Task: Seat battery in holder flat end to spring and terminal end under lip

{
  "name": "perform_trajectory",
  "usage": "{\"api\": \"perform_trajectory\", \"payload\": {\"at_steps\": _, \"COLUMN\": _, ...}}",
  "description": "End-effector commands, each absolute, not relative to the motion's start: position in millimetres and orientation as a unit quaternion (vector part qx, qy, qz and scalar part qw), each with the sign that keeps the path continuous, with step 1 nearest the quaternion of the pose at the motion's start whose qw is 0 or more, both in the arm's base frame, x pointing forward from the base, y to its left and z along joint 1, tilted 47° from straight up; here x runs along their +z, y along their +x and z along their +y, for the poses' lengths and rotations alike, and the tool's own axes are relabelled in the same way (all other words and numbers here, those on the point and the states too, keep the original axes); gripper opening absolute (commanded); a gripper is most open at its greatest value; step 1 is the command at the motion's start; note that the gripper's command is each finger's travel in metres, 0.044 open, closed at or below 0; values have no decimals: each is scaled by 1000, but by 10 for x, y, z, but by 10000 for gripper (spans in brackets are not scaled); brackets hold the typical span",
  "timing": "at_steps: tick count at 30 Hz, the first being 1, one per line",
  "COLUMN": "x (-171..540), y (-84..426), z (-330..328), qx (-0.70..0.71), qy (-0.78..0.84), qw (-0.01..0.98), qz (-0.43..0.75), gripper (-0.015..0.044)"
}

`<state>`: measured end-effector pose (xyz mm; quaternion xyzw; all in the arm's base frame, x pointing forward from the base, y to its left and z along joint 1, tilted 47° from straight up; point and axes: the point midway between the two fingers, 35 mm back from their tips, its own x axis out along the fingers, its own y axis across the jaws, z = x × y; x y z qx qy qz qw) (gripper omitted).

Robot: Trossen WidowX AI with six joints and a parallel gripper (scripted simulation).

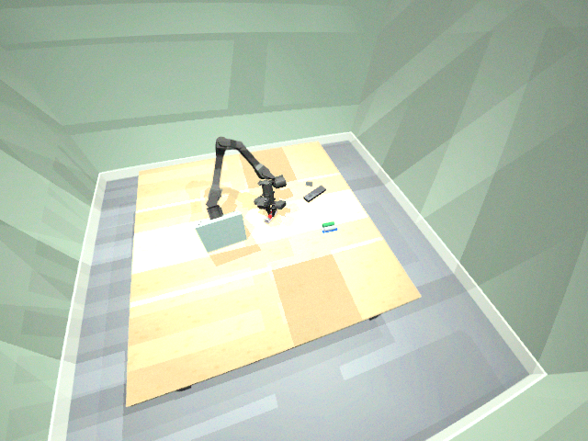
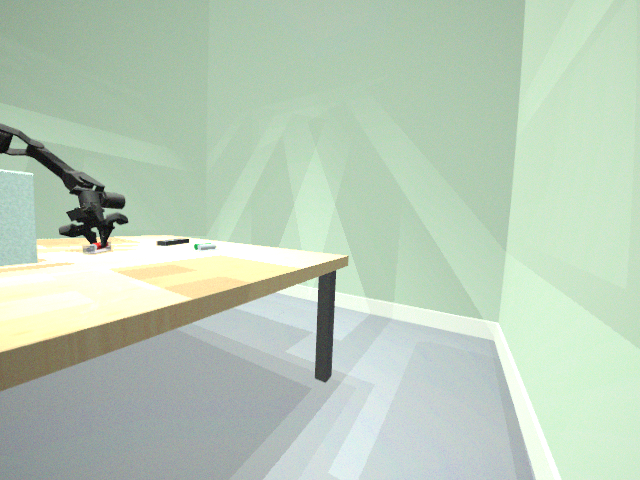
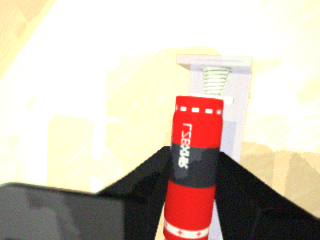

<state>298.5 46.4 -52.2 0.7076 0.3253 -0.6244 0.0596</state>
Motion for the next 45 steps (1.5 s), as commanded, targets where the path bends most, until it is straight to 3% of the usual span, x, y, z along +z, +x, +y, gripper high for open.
{"api": "perform_trajectory", "payload": {"at_steps": 1, "x": -572, "y": 2904, "z": 504, "qx": -639, "qy": 695, "qw": 60, "qz": 324, "gripper": 74}}
{"api": "perform_trajectory", "payload": {"at_steps": 45, "x": -534, "y": 2944, "z": 513, "qx": -651, "qy": 687, "qw": 71, "qz": 315, "gripper": 74}}
